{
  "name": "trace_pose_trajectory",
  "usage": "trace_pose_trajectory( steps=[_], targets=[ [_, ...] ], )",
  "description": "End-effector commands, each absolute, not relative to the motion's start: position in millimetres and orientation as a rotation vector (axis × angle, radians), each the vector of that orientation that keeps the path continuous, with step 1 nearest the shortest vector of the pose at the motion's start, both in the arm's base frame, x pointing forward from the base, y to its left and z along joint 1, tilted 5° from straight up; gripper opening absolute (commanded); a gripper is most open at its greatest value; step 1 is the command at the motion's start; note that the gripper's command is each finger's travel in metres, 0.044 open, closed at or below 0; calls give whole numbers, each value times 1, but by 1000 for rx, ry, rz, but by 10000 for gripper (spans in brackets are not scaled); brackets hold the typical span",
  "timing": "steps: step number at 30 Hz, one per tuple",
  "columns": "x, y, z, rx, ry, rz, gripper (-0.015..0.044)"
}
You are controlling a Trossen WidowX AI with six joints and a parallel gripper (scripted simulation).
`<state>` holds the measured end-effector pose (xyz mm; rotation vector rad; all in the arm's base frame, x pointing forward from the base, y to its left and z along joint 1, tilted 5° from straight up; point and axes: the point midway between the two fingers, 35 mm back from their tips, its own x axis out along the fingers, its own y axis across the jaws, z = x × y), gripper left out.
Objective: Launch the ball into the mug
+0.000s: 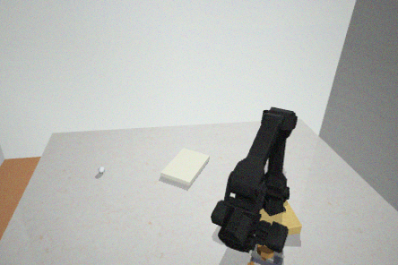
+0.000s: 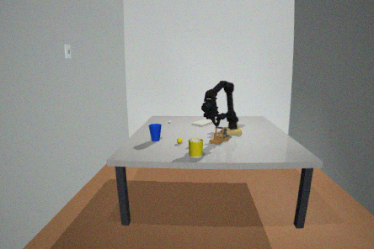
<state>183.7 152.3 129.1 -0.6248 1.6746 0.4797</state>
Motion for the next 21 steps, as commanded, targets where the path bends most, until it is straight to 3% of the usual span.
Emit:
trace_pose_trajectory(
  steps=[1, 11, 21],
  targets=[
    [165, 155, 123, -682, 1682, 497, 0],
    [125, 158, 114, -818, 1681, 552, 0],
    [125, 158, 99, -820, 1681, 553, 0]
  ],
)
